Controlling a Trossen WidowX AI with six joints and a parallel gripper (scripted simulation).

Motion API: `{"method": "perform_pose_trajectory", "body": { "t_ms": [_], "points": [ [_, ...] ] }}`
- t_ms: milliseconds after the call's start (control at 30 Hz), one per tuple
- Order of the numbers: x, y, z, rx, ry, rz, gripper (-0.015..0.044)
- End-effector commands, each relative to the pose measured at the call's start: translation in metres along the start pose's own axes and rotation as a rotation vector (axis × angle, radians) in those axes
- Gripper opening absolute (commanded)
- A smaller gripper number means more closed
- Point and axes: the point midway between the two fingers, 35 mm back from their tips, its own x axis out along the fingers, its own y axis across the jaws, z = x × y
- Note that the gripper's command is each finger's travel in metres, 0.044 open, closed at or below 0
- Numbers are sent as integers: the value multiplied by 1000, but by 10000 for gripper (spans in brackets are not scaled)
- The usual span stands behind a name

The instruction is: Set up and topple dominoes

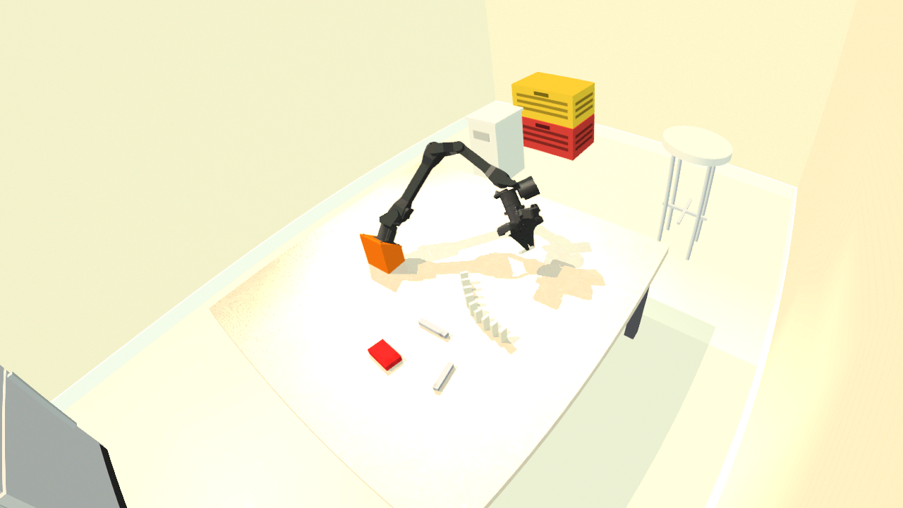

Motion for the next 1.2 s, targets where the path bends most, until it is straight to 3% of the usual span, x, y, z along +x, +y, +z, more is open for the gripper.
{"method": "perform_pose_trajectory", "body": {
  "t_ms": [0, 1167],
  "points": [
    [-3, 2, 1, 14, -70, -7, 107],
    [-55, 1, -21, 272, -643, 33, 107]
  ]
}}
